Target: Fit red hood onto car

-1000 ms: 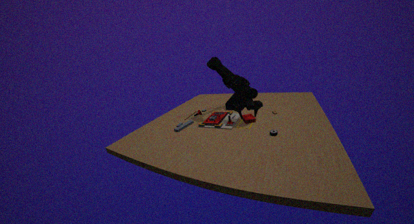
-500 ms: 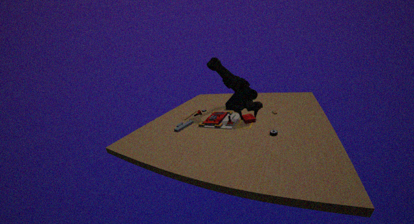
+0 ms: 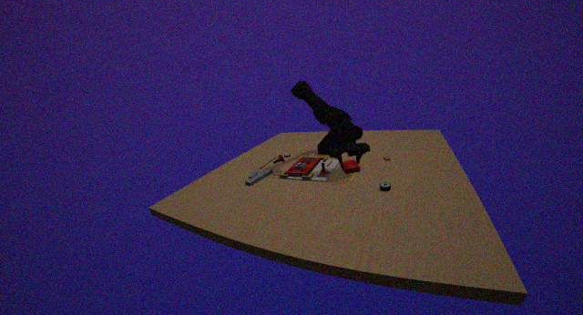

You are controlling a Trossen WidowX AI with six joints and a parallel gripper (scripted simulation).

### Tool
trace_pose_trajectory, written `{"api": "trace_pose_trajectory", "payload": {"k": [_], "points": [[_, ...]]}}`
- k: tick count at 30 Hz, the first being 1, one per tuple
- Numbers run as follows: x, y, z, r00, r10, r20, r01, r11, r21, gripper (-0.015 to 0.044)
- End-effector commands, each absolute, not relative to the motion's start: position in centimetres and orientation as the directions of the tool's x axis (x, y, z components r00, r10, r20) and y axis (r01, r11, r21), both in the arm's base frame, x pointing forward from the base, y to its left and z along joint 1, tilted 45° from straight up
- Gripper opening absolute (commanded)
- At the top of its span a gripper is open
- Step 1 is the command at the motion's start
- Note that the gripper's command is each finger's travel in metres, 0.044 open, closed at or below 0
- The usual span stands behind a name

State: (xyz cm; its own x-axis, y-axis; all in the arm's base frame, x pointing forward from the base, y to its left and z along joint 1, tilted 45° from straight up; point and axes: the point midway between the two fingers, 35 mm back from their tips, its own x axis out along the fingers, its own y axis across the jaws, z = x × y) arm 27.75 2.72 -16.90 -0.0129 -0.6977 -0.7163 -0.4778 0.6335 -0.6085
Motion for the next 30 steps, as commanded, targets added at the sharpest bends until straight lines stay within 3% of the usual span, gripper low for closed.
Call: {"api": "trace_pose_trajectory", "payload": {"k": [1,7,30], "points": [[27.8,2.9,-16.7,-0.013,-0.697,-0.717,-0.477,0.634,-0.609,0.0144],[27.8,3.7,-15.9,-0.013,-0.697,-0.717,-0.477,0.634,-0.608,0.0],[27.9,9.0,-10.6,-0.013,-0.694,-0.72,-0.477,0.637,-0.605,0.0]]}}
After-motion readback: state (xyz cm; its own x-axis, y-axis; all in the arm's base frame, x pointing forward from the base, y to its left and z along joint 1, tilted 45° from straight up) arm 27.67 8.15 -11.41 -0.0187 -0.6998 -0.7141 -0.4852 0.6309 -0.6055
